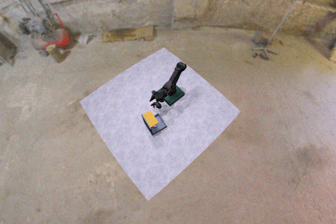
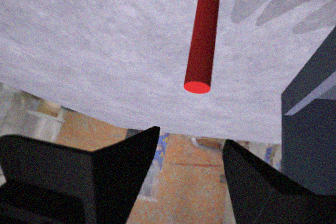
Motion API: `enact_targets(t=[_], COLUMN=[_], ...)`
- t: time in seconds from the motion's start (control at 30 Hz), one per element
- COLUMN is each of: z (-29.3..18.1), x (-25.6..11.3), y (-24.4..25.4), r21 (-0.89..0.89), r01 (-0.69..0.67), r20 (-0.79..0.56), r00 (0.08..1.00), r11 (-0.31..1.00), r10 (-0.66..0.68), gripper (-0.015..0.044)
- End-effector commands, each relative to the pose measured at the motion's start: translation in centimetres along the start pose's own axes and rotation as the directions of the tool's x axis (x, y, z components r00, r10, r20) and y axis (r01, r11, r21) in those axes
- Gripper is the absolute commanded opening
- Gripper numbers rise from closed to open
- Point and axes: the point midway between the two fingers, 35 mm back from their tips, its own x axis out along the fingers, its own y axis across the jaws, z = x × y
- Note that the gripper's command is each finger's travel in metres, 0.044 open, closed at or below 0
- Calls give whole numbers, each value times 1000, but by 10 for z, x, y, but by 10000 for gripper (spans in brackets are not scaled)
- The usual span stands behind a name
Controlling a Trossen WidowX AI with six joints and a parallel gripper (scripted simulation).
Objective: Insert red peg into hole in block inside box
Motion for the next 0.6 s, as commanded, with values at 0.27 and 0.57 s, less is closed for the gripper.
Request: enact_targets(t=[0.27, 0.57], z=[17, 30], x=[13, 21], y=[0, 1], r21=[3, 3], r01=[-5, -5], r20=[4, 4], r00=[1000, 1000], r11=[1000, 1000], r10=[5, 5], gripper=[220, 220])
